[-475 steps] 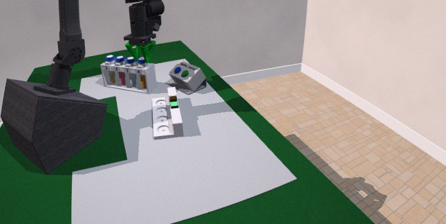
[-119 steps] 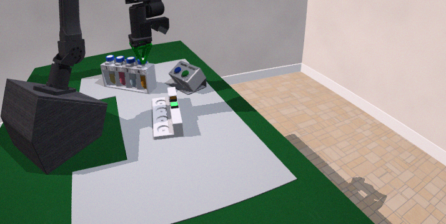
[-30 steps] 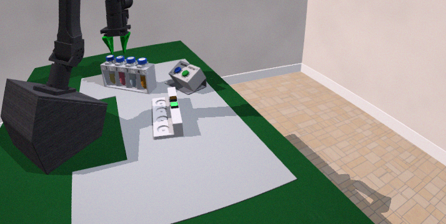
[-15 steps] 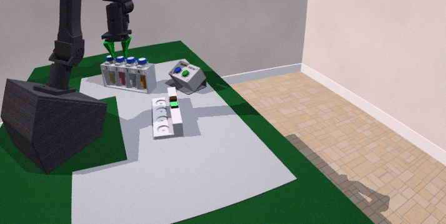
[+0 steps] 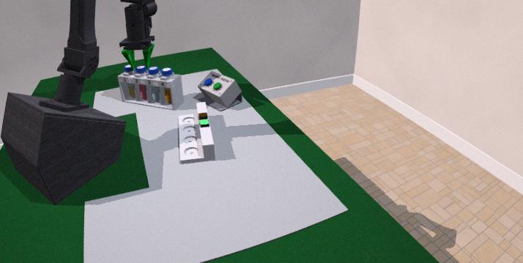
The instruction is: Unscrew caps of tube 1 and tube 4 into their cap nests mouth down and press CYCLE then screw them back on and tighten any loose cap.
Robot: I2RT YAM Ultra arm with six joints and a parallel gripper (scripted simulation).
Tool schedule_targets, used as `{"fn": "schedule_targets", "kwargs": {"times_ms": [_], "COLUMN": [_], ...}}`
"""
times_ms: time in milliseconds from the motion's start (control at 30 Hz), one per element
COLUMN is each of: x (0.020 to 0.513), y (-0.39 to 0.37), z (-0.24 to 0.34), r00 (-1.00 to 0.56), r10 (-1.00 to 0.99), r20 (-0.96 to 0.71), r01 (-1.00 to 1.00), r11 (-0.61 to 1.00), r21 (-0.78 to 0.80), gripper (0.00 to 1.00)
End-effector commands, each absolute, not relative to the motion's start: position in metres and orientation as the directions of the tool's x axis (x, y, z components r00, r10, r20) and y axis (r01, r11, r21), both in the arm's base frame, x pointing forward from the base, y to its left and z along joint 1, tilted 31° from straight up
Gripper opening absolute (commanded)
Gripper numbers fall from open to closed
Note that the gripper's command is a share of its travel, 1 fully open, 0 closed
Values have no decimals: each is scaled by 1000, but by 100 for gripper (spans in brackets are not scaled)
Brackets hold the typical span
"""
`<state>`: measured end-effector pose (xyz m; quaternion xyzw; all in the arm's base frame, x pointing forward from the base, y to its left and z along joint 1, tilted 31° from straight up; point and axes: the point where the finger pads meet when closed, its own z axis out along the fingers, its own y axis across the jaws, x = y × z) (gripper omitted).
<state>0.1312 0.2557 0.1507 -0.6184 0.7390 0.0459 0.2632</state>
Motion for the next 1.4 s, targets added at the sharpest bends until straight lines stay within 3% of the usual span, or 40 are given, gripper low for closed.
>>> {"fn": "schedule_targets", "kwargs": {"times_ms": [0,500,533,1033,1367], "x": [132,134,134,134,134], "y": [258,261,261,261,261], "z": [153,149,149,149,149], "r00": [-93,-93,-93,-112,-296], "r10": [-884,-884,-884,-879,-812], "r20": [-458,-458,-458,-464,-504], "r01": [-937,-937,-937,-935,-894], "r11": [234,234,234,251,421], "r21": [-259,-259,-259,-250,-153], "gripper": [49,49,0,0,0]}}
